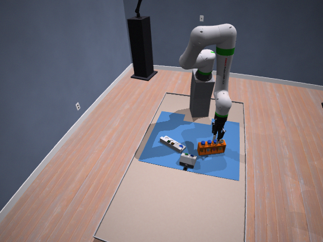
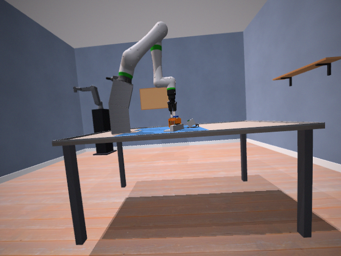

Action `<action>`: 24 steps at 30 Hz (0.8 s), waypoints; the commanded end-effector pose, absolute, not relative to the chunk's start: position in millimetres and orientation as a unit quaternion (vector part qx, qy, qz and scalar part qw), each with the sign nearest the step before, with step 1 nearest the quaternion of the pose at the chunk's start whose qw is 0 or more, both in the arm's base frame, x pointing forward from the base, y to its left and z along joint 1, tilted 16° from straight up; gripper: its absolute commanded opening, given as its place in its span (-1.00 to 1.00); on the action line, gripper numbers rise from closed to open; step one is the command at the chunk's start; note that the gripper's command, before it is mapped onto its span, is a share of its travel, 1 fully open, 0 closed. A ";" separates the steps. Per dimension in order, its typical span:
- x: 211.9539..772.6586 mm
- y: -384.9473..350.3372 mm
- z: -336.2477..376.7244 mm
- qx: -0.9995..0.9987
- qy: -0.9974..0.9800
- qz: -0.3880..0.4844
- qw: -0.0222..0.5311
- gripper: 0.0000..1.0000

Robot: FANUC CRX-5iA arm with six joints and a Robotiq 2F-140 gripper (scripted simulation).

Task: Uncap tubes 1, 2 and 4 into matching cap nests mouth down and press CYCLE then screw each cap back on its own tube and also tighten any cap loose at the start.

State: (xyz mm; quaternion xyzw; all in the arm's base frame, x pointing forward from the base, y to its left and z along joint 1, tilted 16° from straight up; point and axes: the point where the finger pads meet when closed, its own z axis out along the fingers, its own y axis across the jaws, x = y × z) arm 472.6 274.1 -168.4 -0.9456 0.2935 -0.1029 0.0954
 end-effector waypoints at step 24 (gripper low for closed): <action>473.1 273.9 -168.5 -0.866 0.480 -0.078 0.117 -0.31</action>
